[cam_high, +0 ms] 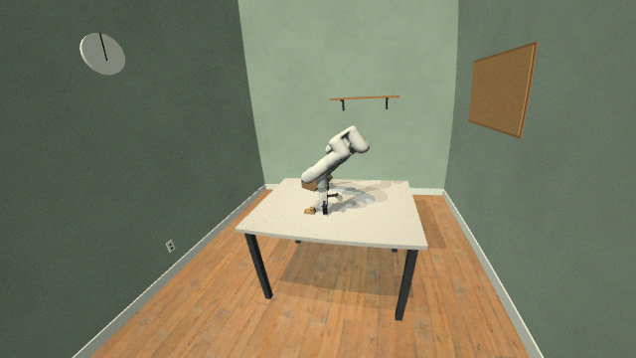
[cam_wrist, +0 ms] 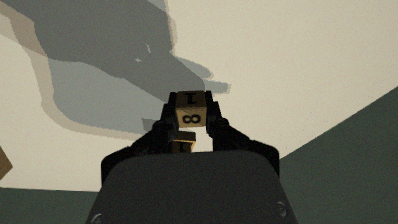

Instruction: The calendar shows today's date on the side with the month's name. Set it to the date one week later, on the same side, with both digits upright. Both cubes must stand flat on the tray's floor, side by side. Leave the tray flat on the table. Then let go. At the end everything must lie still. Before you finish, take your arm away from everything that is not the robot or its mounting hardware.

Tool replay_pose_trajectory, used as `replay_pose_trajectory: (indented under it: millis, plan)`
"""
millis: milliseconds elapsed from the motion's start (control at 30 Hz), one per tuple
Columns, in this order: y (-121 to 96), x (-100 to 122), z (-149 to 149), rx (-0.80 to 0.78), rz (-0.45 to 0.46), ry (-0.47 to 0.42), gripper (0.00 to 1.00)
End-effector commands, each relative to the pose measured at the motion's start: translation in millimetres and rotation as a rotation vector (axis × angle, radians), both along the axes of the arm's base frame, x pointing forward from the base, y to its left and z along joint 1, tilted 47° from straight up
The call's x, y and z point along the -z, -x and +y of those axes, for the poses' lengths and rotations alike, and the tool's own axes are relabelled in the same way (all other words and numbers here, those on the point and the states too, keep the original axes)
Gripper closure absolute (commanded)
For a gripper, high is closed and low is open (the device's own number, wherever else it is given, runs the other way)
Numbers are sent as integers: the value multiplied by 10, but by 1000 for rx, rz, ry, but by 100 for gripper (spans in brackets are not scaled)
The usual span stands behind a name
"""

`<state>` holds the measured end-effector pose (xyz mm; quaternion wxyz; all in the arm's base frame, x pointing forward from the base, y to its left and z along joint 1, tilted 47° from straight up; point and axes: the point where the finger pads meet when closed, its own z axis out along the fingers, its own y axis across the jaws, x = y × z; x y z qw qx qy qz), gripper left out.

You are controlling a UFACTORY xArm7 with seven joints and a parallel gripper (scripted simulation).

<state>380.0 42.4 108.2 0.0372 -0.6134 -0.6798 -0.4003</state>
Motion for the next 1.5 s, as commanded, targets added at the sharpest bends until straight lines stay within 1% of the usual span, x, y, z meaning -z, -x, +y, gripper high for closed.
replay_pose_trajectory:
  millis: [0, 1467]
  plan:
    - [-4, -6, -12, 3, -2, 1, 73]
    - [-22, 21, 11, 3, -2, 1, 73]
